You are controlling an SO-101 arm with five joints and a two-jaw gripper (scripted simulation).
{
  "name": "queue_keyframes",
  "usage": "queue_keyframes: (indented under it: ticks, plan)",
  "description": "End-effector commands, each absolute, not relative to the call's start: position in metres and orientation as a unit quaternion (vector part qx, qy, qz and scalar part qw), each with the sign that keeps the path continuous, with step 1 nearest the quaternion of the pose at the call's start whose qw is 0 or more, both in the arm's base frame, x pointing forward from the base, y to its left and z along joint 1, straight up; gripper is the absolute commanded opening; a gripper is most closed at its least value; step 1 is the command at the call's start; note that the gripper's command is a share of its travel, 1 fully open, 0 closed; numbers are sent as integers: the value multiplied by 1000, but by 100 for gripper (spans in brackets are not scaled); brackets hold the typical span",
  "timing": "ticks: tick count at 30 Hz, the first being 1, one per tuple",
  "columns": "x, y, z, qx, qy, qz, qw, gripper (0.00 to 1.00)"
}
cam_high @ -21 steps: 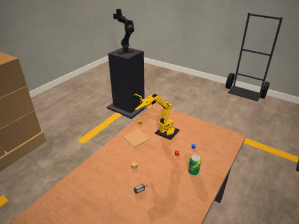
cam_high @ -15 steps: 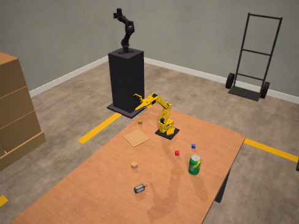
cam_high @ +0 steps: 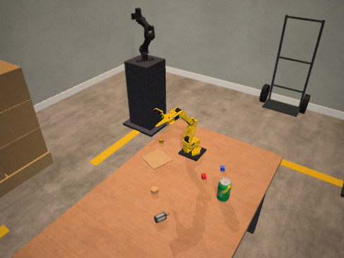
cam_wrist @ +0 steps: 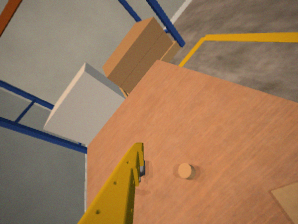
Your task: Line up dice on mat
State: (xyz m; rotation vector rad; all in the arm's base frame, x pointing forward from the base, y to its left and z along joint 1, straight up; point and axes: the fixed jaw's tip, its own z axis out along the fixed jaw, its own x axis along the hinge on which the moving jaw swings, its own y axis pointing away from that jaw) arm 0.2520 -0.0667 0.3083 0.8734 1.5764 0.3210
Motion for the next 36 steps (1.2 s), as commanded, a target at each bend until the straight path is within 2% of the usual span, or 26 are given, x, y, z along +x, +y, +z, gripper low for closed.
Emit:
queue_keyframes:
  ticks: [1, 13, 19, 28, 30, 36]
  plan:
    - [251, -68, 308, 379, 682, 136, 610, 100]
    - [248, -101, 283, 408, 693, 72, 589, 93]
    - [234, -143, 247, 447, 705, -5, 551, 84]
    - [172, -207, 171, 524, 717, -124, 443, 66]
    - [172, -207, 171, 524, 717, -124, 443, 66]
    - [115, -226, 119, 575, 717, -174, 354, 53]
